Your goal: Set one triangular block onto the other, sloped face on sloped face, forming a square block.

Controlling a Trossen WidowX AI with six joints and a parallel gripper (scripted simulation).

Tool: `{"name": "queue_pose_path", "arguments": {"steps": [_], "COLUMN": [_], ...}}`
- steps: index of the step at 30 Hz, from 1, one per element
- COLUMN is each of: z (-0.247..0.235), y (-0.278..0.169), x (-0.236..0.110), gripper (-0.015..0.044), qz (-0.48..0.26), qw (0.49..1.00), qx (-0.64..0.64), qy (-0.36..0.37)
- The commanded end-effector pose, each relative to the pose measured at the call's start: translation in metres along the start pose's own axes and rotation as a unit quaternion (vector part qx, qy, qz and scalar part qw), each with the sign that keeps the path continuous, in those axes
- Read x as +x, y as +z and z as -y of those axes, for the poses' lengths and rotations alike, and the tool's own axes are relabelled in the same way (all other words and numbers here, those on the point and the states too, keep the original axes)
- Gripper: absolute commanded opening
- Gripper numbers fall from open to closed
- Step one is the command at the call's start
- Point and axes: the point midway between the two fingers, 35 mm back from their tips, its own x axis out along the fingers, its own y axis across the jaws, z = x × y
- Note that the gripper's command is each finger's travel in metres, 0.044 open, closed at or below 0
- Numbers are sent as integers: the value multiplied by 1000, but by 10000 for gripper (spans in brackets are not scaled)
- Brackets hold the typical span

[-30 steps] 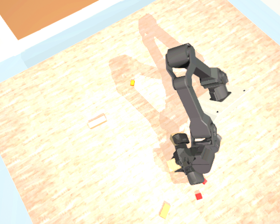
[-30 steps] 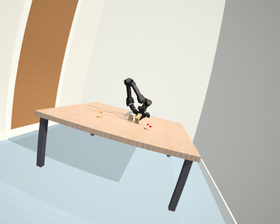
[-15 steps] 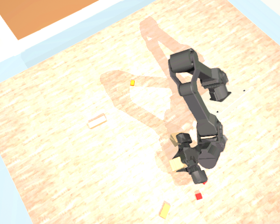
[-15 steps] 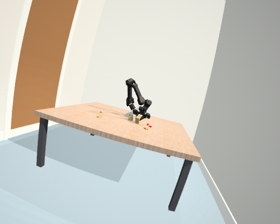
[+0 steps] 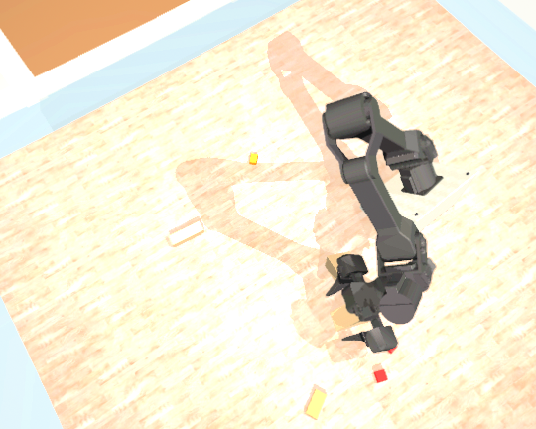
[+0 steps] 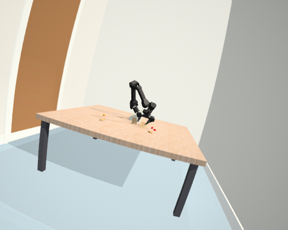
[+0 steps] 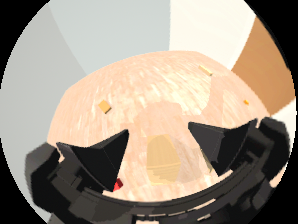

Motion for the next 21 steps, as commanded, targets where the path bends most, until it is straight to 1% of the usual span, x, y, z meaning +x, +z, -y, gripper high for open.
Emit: {"name": "queue_pose_path", "arguments": {"steps": [1,5,10,12,17,19,21], "z": [-5,-10,-3,-1,-4,-7,-10], "y": [7,32,66,71,69,61,51], "x": [-6,-30,-66,-71,-70,-73,-78], "gripper": [440,440,440,440,440,440,440], "qz": [-1,-4,0,1,1,0,0], "qw": [1000,1000,1000,1000,1000,996,977], "qx": [4,4,2,2,-6,-88,-213], "qy": [5,6,3,2,8,11,15]}}
